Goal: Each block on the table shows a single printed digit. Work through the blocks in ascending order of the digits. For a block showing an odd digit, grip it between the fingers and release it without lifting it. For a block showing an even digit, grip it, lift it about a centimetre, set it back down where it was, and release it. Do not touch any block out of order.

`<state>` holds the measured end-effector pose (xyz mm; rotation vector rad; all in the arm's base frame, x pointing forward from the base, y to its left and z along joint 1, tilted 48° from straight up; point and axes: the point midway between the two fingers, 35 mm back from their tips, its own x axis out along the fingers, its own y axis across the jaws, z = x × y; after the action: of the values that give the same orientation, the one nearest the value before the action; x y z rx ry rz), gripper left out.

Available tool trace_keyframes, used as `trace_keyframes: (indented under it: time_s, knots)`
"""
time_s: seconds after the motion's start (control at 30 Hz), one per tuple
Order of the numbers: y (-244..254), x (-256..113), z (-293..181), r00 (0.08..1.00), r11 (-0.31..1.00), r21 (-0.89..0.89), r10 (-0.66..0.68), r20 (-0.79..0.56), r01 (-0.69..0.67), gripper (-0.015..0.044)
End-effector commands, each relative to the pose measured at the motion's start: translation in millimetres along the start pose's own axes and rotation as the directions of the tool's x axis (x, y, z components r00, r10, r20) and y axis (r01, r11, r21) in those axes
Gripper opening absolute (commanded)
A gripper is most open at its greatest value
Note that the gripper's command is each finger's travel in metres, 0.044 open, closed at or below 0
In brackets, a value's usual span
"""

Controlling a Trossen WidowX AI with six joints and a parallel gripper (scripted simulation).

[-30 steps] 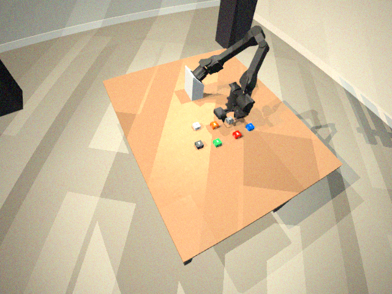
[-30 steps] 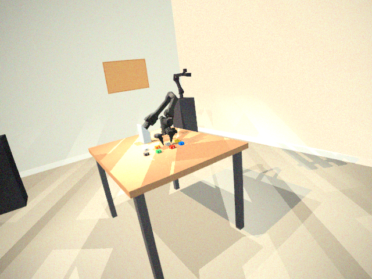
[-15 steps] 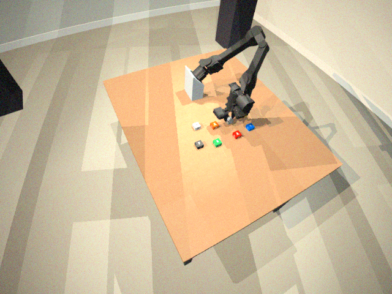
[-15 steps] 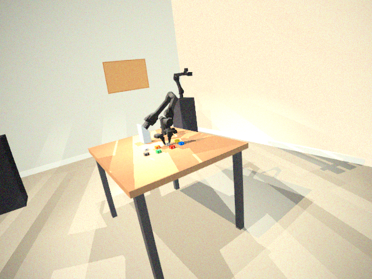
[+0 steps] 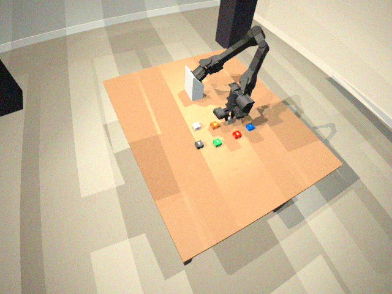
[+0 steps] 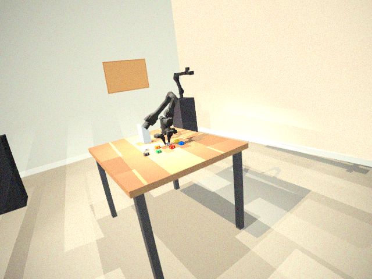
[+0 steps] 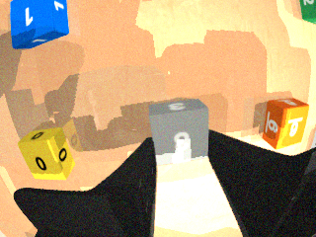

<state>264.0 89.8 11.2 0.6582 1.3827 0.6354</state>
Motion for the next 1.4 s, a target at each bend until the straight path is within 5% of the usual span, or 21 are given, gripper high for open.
trace_keyframes:
  time_s: [0.0,0.2,0.57,0.9,1.13,1.23,1.37]
  knots:
    - [0.2,0.5,-0.3,1.000,1.000,0.005,0.004,-0.001,-0.004,0.0120]
    - [0.2,0.5,-0.3,1.000,1.000,0.005,0.004,-0.001,-0.004,0.0120]
    - [0.2,0.5,-0.3,1.000,1.000,0.005,0.004,-0.001,-0.004,0.0400]
    - [-0.2,-35.7,0.0,1.000,1.000,0.005,0.002,-0.001,-0.002,0.0400]
    - [-1.2,-113.9,0.6,1.000,1.000,0.005,-0.002,-0.001,0.002,0.0216]
    - [-0.9,-116.6,0.2,1.000,1.000,0.005,-0.001,-0.001,0.001,0.0137]
    - [-0.9,-116.6,0.2,1.000,1.000,0.005,-0.001,-0.001,0.001,0.0120]
